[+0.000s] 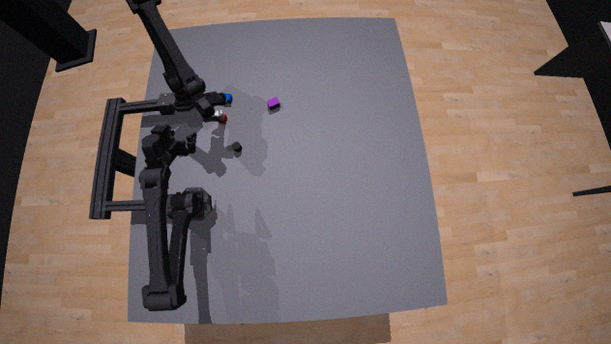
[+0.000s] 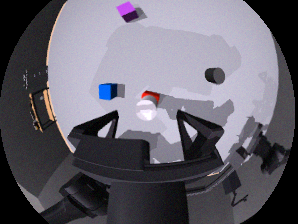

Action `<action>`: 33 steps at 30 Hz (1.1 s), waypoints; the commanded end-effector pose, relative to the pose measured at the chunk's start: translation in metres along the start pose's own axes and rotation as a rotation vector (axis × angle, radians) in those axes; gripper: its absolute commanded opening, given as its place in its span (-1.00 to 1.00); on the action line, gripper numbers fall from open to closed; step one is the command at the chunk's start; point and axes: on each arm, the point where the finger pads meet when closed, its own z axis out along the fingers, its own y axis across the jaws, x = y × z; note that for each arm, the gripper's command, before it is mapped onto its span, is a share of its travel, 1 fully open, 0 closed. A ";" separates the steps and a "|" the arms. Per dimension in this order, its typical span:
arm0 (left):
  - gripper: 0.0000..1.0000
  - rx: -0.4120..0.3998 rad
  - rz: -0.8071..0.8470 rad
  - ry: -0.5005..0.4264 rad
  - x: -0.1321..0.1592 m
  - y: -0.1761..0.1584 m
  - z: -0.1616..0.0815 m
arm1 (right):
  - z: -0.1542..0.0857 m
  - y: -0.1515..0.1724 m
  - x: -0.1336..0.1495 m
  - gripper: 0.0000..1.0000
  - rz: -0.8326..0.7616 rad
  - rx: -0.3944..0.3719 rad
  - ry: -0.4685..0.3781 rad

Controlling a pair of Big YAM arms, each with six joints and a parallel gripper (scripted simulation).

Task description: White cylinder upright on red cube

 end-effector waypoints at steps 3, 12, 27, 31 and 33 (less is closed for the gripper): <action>1.00 0.029 -0.262 -0.188 0.006 -0.003 -0.003 | -0.011 -0.001 -0.023 1.00 0.018 -0.002 -0.038; 1.00 0.030 -0.342 -0.359 0.009 0.001 -0.005 | -0.011 -0.001 -0.023 1.00 0.018 -0.002 -0.038; 1.00 0.021 -0.317 -0.402 0.007 0.005 -0.007 | -0.011 -0.001 -0.023 1.00 0.018 -0.002 -0.038; 1.00 0.021 -0.317 -0.402 0.007 0.005 -0.007 | -0.011 -0.001 -0.023 1.00 0.018 -0.002 -0.038; 1.00 0.021 -0.317 -0.402 0.007 0.005 -0.007 | -0.011 -0.001 -0.023 1.00 0.018 -0.002 -0.038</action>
